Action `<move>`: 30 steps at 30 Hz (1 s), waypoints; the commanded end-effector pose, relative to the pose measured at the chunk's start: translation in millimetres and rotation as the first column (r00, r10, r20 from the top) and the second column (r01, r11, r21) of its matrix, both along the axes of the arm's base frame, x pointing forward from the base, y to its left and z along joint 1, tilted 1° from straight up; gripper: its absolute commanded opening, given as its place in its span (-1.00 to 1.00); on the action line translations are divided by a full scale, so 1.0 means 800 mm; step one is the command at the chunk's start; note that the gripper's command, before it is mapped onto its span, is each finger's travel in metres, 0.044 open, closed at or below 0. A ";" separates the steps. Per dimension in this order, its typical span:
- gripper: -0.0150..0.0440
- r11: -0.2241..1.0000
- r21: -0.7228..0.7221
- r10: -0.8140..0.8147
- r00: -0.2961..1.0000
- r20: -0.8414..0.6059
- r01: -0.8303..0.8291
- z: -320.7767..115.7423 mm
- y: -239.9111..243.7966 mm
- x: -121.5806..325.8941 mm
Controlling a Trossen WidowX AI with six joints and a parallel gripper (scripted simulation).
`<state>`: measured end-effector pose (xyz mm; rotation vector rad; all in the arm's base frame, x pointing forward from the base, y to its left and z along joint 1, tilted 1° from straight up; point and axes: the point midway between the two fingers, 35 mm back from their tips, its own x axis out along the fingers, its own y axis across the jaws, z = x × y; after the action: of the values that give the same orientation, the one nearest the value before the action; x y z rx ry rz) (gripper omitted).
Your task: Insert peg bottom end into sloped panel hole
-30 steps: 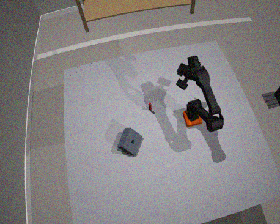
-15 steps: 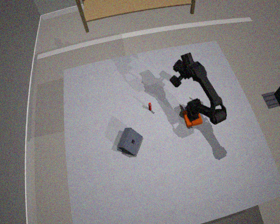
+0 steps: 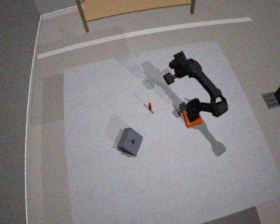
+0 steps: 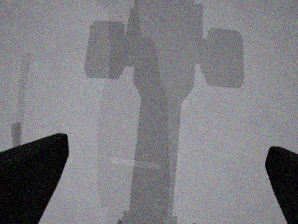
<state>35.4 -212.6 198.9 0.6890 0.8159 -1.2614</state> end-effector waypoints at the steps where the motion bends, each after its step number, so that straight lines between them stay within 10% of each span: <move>1: 1.00 0.998 0.041 -0.057 0.997 0.043 0.055 -0.005 -0.005 0.011; 30: 1.00 0.858 0.346 -0.463 0.864 0.198 0.380 -0.036 -0.013 0.092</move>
<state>101.2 -222.2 174.3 1.2573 0.6479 -1.3782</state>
